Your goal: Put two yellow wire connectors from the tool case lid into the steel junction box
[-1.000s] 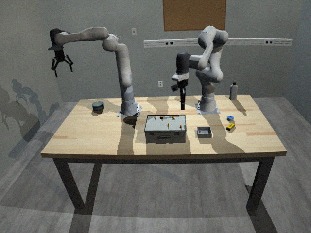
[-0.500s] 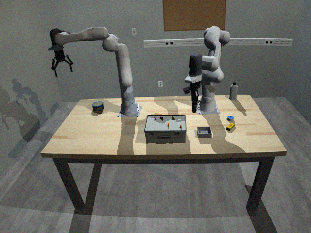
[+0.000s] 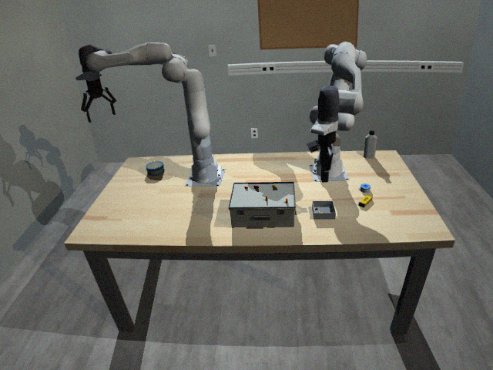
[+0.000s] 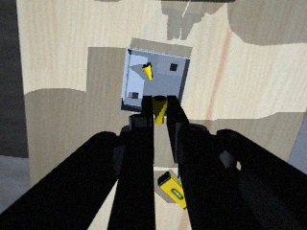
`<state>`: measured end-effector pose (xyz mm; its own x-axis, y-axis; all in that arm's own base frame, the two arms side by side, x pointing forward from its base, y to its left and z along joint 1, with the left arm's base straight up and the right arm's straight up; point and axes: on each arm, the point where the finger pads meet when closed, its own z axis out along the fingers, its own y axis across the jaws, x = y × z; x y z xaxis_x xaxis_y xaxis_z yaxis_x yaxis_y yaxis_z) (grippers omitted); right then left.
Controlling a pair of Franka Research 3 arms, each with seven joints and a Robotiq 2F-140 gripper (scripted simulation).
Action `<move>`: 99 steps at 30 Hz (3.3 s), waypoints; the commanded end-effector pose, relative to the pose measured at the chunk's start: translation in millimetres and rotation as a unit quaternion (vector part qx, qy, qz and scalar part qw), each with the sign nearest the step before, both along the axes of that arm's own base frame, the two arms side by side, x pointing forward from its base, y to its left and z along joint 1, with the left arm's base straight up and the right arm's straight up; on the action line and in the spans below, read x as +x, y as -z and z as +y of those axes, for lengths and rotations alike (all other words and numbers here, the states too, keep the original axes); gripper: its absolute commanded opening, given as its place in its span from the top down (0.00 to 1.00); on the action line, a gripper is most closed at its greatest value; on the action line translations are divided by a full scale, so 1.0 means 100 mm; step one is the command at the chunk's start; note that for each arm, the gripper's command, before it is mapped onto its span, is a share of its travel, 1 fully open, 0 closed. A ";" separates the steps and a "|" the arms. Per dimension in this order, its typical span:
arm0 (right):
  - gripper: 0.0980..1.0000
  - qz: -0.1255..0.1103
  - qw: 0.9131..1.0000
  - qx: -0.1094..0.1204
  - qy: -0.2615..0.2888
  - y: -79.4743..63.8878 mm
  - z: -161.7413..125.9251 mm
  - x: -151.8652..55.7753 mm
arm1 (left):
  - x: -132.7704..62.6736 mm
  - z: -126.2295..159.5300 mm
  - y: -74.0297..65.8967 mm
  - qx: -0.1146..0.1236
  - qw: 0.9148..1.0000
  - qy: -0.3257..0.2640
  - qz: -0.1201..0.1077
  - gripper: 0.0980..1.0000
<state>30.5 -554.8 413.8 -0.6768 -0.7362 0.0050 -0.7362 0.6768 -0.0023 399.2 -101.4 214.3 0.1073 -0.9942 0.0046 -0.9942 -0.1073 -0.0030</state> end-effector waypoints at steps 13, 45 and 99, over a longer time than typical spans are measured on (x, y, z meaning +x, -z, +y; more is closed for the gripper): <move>0.00 0.000 1.000 0.000 0.000 0.00 0.00 0.00 | 0.02 0.04 0.04 0.002 0.999 0.032 0.002 0.94; 0.00 0.000 1.000 0.000 0.000 0.00 0.00 0.00 | 0.02 0.04 1.40 0.002 0.999 0.032 0.002 0.94; 0.00 0.000 1.000 0.000 0.000 0.00 0.00 0.00 | 0.02 0.04 1.40 0.002 0.999 0.032 0.002 0.83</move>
<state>30.5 -554.8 413.8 -0.6768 -0.7362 0.0050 -0.7362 0.6768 -0.0023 400.5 -97.0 74.3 0.0461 -0.9989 -0.0013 -0.9989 -0.0461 0.0002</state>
